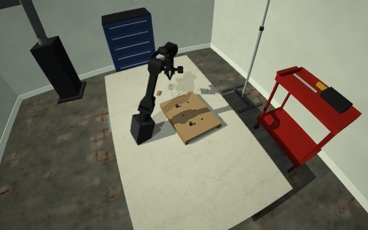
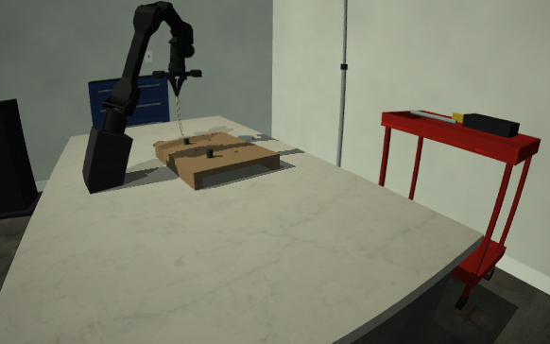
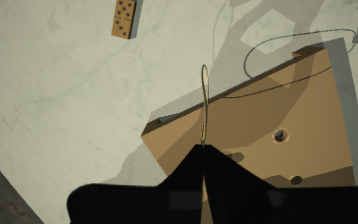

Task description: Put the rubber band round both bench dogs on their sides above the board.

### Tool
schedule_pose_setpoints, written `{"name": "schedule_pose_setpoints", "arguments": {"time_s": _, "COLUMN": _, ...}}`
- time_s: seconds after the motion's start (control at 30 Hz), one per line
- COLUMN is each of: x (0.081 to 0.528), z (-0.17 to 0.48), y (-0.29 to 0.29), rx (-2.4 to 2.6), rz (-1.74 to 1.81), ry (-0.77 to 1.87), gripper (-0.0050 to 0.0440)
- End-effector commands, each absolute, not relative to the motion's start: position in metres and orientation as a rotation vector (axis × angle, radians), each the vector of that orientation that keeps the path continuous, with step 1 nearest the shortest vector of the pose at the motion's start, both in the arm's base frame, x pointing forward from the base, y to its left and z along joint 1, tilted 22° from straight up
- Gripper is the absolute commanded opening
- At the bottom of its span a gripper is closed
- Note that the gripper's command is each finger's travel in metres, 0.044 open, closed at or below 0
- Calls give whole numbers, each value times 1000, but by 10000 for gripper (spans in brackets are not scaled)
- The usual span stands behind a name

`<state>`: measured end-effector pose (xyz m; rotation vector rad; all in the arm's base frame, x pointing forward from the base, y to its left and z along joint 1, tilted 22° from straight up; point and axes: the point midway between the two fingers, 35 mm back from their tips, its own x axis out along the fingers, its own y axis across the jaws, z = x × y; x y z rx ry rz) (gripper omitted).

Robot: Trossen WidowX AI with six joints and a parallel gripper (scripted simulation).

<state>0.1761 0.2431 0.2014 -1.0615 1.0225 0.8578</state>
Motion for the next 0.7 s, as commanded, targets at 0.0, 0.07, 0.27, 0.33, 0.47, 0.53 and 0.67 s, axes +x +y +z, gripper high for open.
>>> {"name": "schedule_pose_setpoints", "arguments": {"time_s": 0.0, "x": 210, "z": 210, "y": 225, "rx": -1046, "rz": 876, "ry": 1031, "gripper": -50}}
{"name": "schedule_pose_setpoints", "arguments": {"time_s": 0.07, "x": 223, "z": 212, "y": 215, "rx": -1044, "rz": 880, "ry": 1039, "gripper": -50}}
{"name": "schedule_pose_setpoints", "arguments": {"time_s": 0.27, "x": 258, "z": 215, "y": 179, "rx": -1036, "rz": 891, "ry": 1053, "gripper": -50}}
{"name": "schedule_pose_setpoints", "arguments": {"time_s": 0.33, "x": 258, "z": 215, "y": 179, "rx": -1036, "rz": 891, "ry": 1053, "gripper": -50}}
{"name": "schedule_pose_setpoints", "arguments": {"time_s": 0.47, "x": 278, "z": 218, "y": 153, "rx": -1029, "rz": 897, "ry": 1054, "gripper": -50}}
{"name": "schedule_pose_setpoints", "arguments": {"time_s": 0.53, "x": 287, "z": 219, "y": 139, "rx": -1026, "rz": 900, "ry": 1053, "gripper": -50}}
{"name": "schedule_pose_setpoints", "arguments": {"time_s": 0.67, "x": 302, "z": 222, "y": 110, "rx": -1020, "rz": 902, "ry": 1046, "gripper": -50}}
